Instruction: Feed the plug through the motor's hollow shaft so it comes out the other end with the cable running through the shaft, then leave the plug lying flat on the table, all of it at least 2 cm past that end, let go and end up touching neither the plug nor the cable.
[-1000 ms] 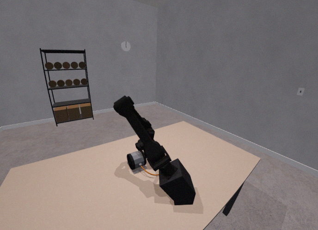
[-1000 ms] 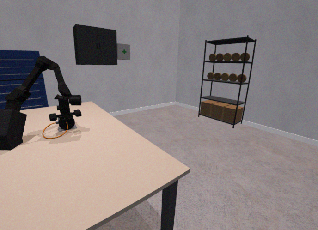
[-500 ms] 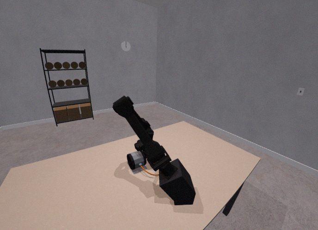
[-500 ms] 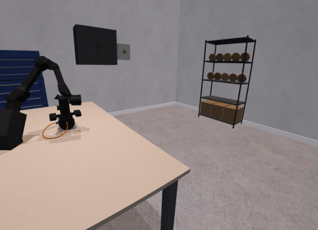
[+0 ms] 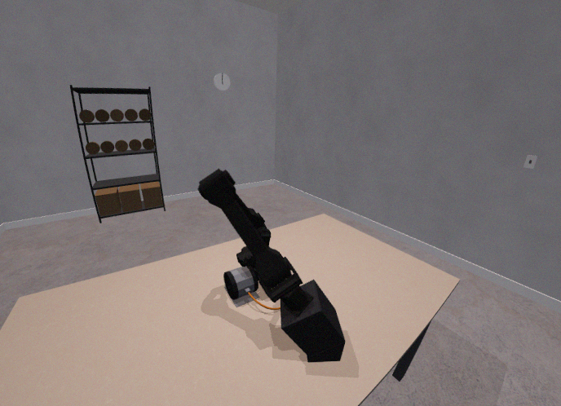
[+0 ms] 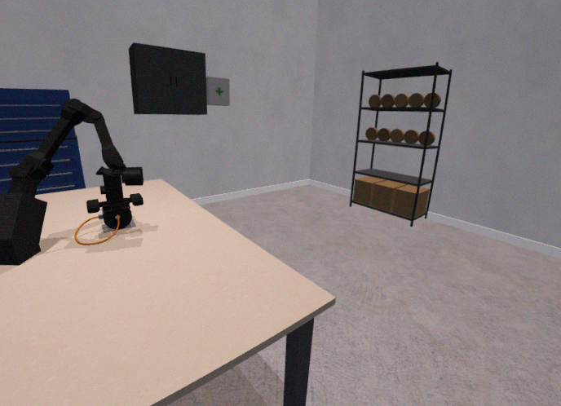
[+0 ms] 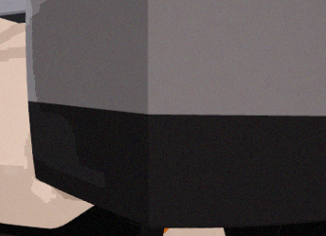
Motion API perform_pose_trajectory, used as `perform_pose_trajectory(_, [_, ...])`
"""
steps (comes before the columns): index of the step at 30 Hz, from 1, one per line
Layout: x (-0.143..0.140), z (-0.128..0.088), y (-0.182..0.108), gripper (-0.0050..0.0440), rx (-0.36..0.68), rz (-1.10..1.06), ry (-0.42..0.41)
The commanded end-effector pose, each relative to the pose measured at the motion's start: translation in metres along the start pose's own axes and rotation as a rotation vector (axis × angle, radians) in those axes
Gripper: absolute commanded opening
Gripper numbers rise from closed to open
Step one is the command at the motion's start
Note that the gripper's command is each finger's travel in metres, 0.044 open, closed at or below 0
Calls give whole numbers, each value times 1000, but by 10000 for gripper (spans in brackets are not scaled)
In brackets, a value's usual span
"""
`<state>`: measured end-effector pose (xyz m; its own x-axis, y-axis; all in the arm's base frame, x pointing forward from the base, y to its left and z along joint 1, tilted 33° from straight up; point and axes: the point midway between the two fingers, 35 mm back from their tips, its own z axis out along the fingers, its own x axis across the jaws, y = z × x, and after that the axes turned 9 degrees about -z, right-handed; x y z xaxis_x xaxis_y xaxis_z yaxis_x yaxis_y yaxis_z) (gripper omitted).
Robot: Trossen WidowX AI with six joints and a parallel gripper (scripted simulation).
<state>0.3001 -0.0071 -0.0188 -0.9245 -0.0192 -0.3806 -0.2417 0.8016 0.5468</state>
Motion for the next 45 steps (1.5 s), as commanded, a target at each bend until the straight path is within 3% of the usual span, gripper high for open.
perform_pose_trajectory(1, [0,-13,-11,100,2,0,-3])
perform_pose_trajectory(4, [2,-6,-5,100,-1,1,5])
perform_pose_trajectory(7, [7,0,-19,100,0,0,-4])
perform_pose_trajectory(20, [7,5,-18,100,0,0,-5])
perform_pose_trajectory(35, [6,3,-19,0,4,-6,-7])
perform_pose_trajectory(45, [3,2,-12,0,1,-1,-5])
